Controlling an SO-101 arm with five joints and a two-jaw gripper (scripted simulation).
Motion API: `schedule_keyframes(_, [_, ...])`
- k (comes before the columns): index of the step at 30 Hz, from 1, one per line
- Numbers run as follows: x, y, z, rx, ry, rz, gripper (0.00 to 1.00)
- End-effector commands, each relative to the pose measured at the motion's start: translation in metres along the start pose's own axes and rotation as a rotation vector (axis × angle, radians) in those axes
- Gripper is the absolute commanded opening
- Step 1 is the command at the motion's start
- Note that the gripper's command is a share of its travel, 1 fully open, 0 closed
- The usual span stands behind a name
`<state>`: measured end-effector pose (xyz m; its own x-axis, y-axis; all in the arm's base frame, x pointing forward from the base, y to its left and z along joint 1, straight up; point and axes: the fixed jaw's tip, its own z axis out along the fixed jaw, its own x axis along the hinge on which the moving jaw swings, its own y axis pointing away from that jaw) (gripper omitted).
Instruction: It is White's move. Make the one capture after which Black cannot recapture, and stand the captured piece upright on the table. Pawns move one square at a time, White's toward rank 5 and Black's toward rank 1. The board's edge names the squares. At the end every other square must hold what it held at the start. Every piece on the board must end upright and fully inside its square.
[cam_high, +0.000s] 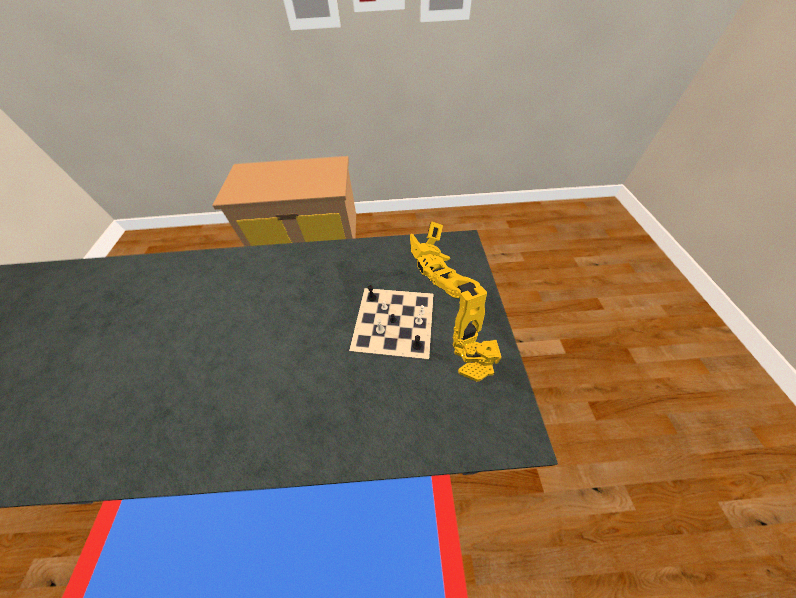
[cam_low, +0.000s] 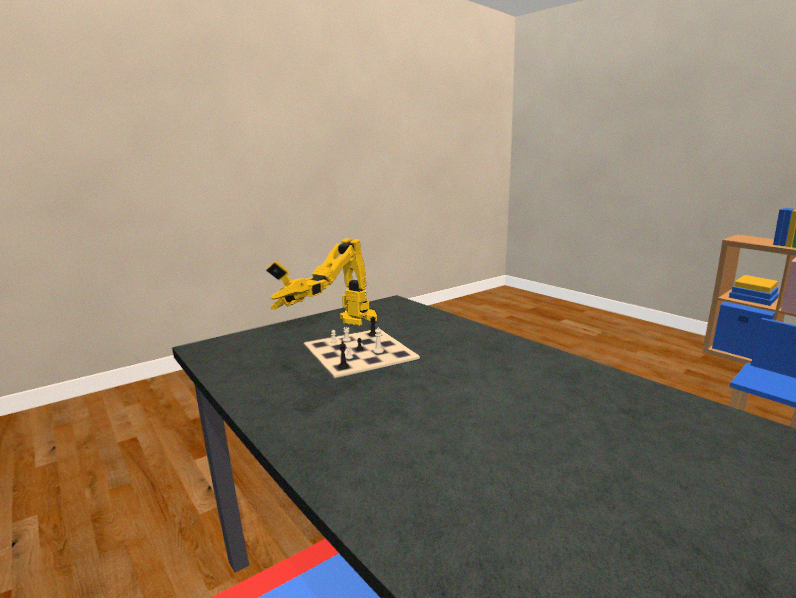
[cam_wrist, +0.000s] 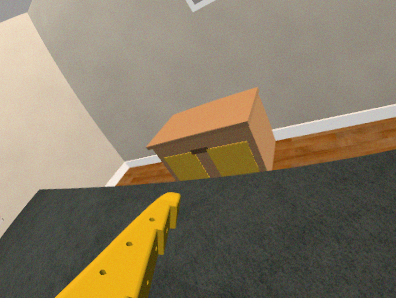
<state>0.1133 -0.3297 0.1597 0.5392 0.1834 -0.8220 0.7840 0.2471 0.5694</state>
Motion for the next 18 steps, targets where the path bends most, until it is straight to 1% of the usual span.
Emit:
schedule_keyframes(1, [0.004, 0.017, -0.003, -0.019, 0.055, -0.039, 0.93])
schedule_keyframes(2, [0.006, 0.021, -0.004, -0.021, 0.076, -0.050, 0.92])
schedule_keyframes(3, [0.006, 0.021, -0.004, -0.021, 0.076, -0.050, 0.92])
schedule_keyframes(5, [0.012, 0.029, -0.007, -0.027, 0.123, -0.076, 0.90])
schedule_keyframes(6, [0.012, 0.029, -0.007, -0.027, 0.123, -0.076, 0.90])
schedule_keyframes(7, [0.015, 0.033, -0.010, -0.030, 0.148, -0.090, 0.89])
schedule_keyframes(8, [0.015, 0.033, -0.010, -0.030, 0.148, -0.090, 0.89])
schedule_keyframes(9, [0.018, 0.038, -0.012, -0.034, 0.174, -0.106, 0.88])
schedule_keyframes(10, [0.018, 0.038, -0.012, -0.034, 0.174, -0.106, 0.88])
schedule_keyframes(11, [0.022, 0.042, -0.015, -0.038, 0.201, -0.122, 0.87])
schedule_keyframes(13, [0.022, 0.042, -0.015, -0.038, 0.201, -0.122, 0.87])
schedule_keyframes(15, [0.028, 0.051, -0.022, -0.048, 0.258, -0.157, 0.84])
schedule_keyframes(16, [0.028, 0.051, -0.022, -0.048, 0.258, -0.157, 0.84])
schedule_keyframes(17, [0.032, 0.056, -0.026, -0.054, 0.287, -0.177, 0.83])
schedule_keyframes(18, [0.032, 0.056, -0.026, -0.054, 0.287, -0.177, 0.83])
